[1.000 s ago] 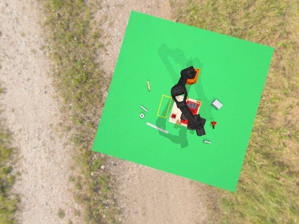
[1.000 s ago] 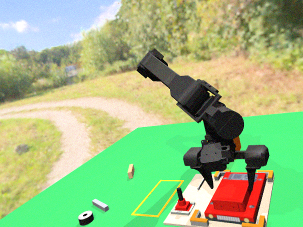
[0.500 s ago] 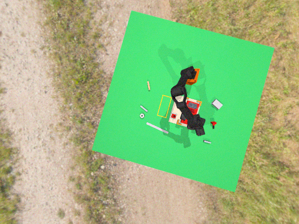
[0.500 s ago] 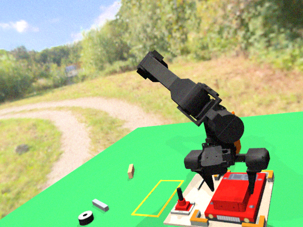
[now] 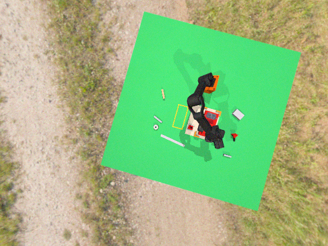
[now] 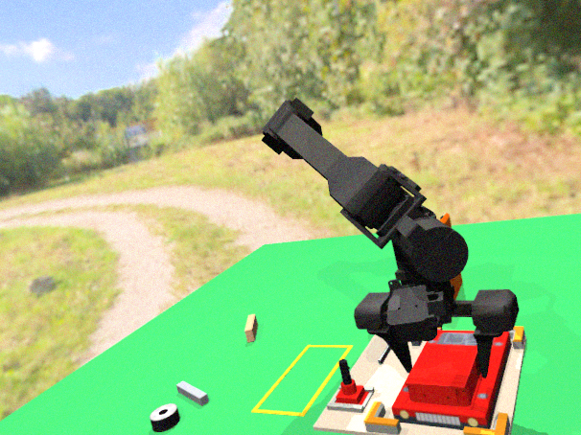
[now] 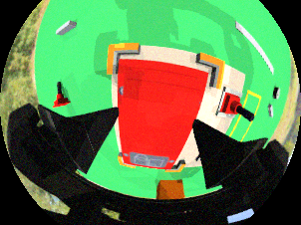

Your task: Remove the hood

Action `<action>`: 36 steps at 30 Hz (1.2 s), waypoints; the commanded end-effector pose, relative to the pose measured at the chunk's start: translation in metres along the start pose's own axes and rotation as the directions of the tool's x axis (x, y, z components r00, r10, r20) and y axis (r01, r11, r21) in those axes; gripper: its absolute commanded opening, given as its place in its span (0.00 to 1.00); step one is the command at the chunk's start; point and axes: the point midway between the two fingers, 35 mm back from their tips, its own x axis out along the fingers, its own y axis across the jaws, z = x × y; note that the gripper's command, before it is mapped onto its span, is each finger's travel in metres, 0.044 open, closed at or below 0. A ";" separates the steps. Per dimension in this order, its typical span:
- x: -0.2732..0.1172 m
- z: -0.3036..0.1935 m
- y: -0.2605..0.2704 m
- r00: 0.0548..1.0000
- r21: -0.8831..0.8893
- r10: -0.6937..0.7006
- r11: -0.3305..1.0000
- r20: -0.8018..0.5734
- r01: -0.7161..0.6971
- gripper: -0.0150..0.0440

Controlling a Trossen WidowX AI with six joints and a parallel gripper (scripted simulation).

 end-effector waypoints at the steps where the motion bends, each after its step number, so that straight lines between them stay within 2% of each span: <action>1: 0.003 -0.001 -0.001 1.000 -0.008 -0.007 1.000 0.001 0.007 1.00; 3: 0.004 -0.001 -0.001 1.000 -0.008 -0.007 1.000 0.001 0.007 1.00; 7: 0.002 0.000 0.000 1.000 0.000 0.000 1.000 0.000 0.000 0.82; 16: 0.002 0.000 0.000 1.000 0.000 0.000 1.000 0.000 0.000 0.72; 26: -0.003 0.000 0.000 1.000 0.000 0.000 1.000 0.000 0.000 0.28; 36: -0.010 0.000 0.000 1.000 -0.001 0.001 1.000 0.000 -0.001 0.25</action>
